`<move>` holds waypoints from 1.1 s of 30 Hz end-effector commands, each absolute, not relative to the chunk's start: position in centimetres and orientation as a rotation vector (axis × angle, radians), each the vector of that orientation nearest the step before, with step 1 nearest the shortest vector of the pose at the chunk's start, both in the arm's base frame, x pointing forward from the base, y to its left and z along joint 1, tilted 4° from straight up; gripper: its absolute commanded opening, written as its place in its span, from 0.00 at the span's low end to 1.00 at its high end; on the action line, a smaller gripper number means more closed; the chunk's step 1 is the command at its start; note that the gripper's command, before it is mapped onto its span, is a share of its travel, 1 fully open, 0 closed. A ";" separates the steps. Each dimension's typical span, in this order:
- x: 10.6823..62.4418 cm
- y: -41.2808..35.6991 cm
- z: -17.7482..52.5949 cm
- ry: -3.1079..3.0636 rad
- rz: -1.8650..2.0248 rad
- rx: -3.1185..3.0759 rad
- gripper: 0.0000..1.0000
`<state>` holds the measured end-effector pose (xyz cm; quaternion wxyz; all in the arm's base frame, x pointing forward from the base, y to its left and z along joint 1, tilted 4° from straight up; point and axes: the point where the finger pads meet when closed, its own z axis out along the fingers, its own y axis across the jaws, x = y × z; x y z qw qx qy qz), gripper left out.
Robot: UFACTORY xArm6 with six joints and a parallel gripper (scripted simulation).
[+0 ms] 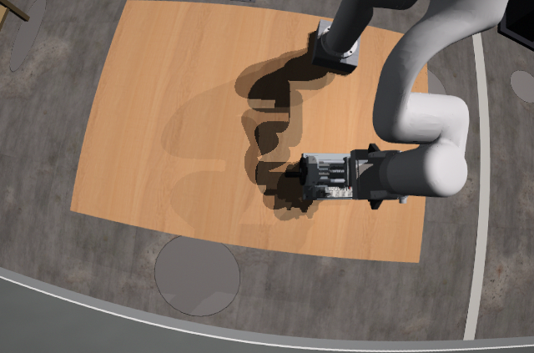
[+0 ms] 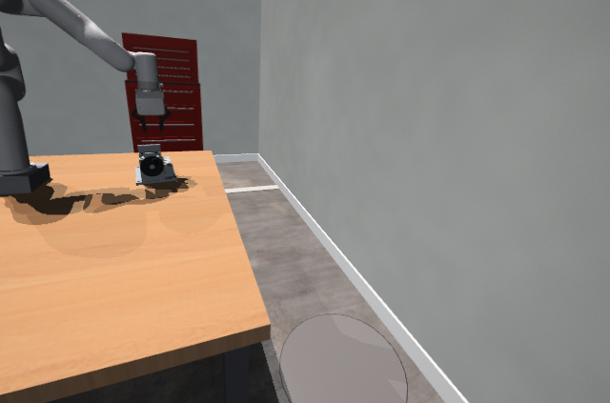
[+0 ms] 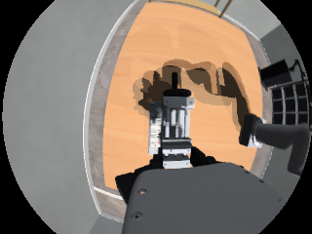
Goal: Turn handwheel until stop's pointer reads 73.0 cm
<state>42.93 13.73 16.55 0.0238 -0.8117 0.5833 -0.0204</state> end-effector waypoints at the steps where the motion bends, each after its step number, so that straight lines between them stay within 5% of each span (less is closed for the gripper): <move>1: 42.3 17.7 16.7 1.812 -0.075 -2.508 0.57; 33: 42.2 18.7 13.7 1.812 -0.075 -2.508 0.57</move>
